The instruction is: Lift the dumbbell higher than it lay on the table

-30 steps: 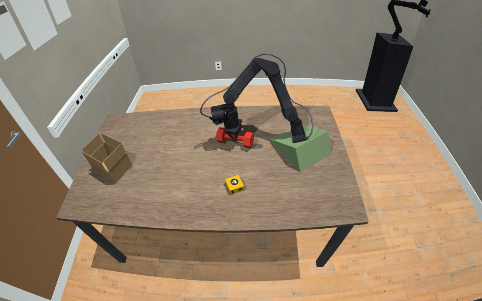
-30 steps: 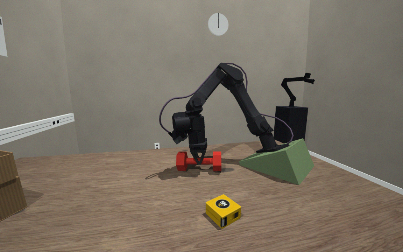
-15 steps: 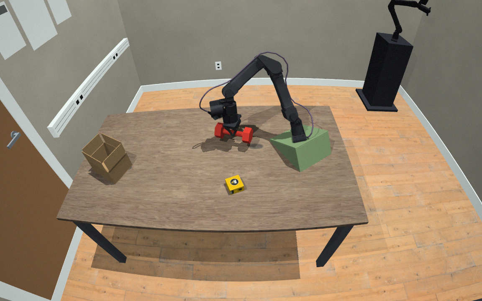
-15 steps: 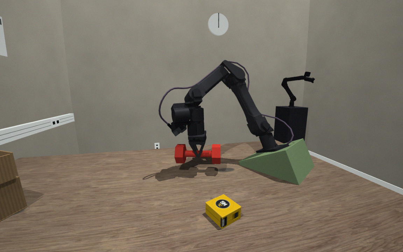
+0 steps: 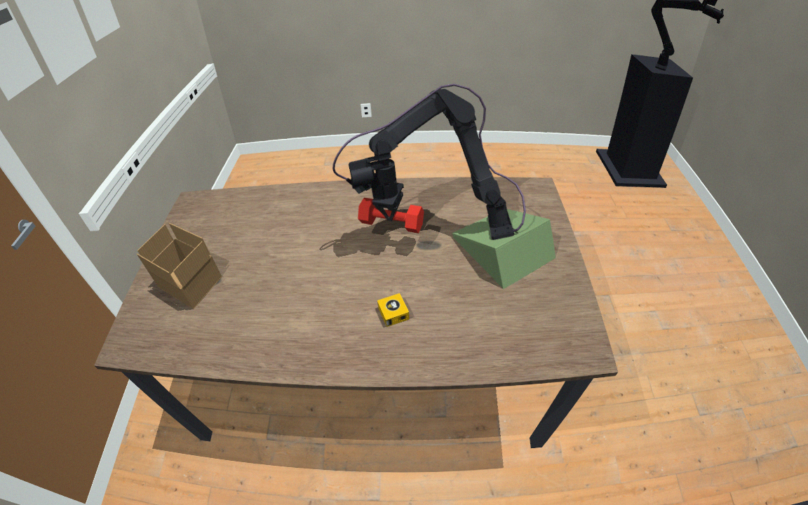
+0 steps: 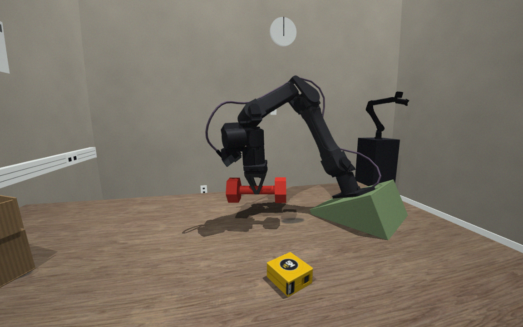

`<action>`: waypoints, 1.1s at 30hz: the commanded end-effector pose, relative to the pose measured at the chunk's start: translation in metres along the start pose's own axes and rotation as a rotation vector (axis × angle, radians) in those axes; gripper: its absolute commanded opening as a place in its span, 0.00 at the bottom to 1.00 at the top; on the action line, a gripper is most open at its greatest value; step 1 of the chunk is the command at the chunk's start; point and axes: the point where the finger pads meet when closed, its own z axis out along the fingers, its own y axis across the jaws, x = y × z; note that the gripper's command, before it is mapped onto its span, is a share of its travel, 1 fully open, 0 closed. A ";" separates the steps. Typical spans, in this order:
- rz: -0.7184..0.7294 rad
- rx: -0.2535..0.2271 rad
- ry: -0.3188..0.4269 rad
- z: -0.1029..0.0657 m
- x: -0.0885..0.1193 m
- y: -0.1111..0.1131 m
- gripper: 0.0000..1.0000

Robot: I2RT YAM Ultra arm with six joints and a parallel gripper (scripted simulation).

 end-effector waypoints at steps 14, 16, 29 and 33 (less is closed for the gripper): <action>0.018 -0.034 -0.067 -0.052 -0.009 -0.001 0.00; 0.018 -0.034 -0.067 -0.053 -0.009 -0.001 0.00; 0.018 -0.034 -0.067 -0.054 -0.009 -0.001 0.00; 0.017 -0.034 -0.067 -0.054 -0.009 -0.001 0.00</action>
